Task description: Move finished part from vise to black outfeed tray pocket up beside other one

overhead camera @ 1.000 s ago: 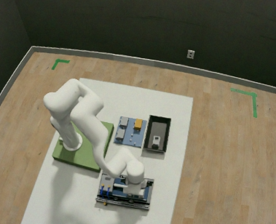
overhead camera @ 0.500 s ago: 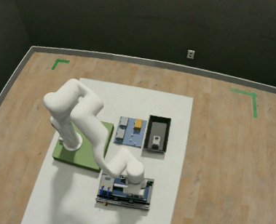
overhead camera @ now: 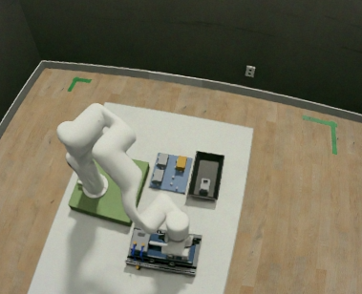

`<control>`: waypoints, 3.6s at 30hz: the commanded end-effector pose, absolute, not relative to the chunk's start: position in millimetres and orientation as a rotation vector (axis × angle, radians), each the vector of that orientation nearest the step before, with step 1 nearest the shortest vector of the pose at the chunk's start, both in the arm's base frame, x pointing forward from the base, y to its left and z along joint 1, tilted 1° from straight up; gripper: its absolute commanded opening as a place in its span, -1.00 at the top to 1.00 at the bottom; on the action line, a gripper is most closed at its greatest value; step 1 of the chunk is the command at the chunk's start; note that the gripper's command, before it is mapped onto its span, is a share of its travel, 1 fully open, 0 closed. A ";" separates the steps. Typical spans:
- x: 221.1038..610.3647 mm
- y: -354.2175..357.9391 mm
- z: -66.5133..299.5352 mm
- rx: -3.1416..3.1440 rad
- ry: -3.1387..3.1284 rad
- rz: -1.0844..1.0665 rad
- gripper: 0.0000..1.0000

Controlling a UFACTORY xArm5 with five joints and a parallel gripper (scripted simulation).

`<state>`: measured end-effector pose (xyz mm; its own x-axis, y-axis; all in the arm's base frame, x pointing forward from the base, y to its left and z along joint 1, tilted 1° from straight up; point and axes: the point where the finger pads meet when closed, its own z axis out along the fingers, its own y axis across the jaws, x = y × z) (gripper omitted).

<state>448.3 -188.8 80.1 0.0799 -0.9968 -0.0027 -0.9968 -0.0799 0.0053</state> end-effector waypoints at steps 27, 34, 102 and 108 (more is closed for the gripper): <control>449.5 -189.3 81.7 2.308 -2.130 -0.003 -0.38; 449.5 -189.3 81.7 2.308 -2.130 -0.003 -0.38; 449.4 -189.4 70.6 2.308 -2.130 -0.003 -0.38; 449.4 -189.4 69.3 2.308 -2.130 -0.003 -0.38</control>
<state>448.1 -188.9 68.5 0.0799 -0.9968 -0.0028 -0.9968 -0.0799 0.0054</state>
